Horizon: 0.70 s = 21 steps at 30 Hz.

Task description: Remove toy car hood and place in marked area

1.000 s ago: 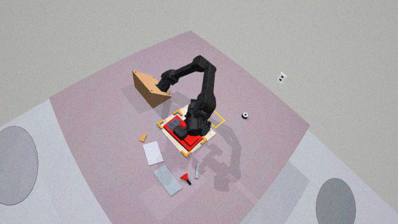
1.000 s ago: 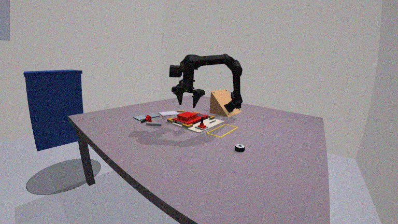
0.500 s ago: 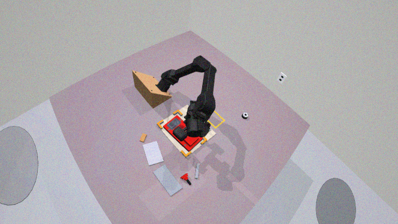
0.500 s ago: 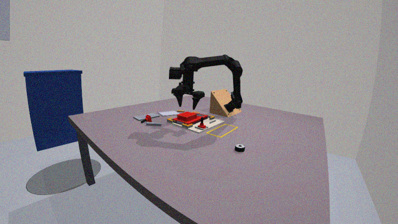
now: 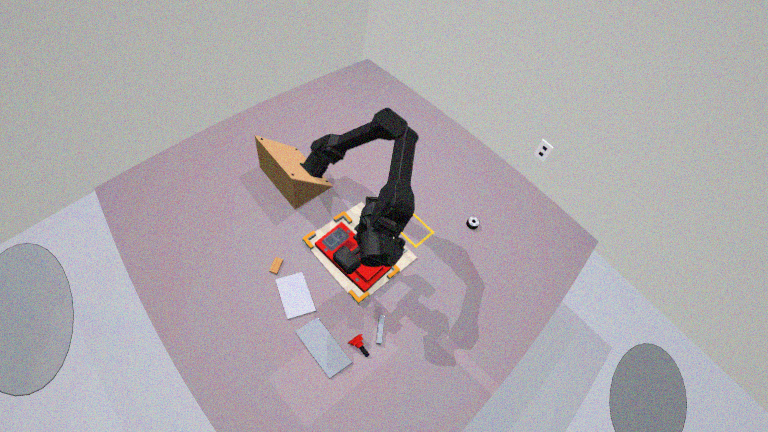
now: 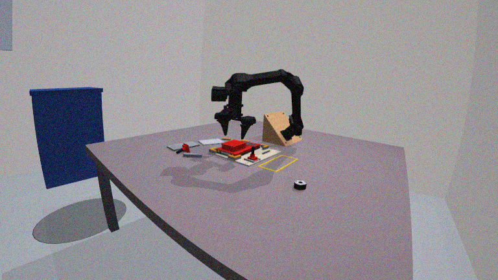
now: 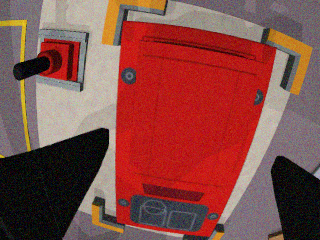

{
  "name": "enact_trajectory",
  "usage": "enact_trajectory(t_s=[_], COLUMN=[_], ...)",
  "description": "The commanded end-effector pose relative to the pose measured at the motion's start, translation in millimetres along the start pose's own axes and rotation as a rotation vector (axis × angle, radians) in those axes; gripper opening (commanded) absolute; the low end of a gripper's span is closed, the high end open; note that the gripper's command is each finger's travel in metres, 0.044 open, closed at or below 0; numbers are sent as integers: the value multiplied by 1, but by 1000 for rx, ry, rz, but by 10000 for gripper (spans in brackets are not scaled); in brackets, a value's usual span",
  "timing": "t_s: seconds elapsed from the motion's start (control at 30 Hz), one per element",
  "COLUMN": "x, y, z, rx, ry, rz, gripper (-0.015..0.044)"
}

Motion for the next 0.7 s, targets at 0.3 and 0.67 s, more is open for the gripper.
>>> enact_trajectory(t_s=[0.3,0.67], x=[-8,-15], y=[1,2], z=[0,1], rx=[-1,-1], ry=[-4,-4], rz=[-5,-5], gripper=[440,440])
Point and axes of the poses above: the point midway between the two fingers, 35 mm back from their tips, its own x axis back along the fingers, its own y axis across the jaws, z = x × y, the point moved 10 cm from there along x, back along the fingers, and after that the axes turned 12 degrees about -x, right-handed, at the moved point
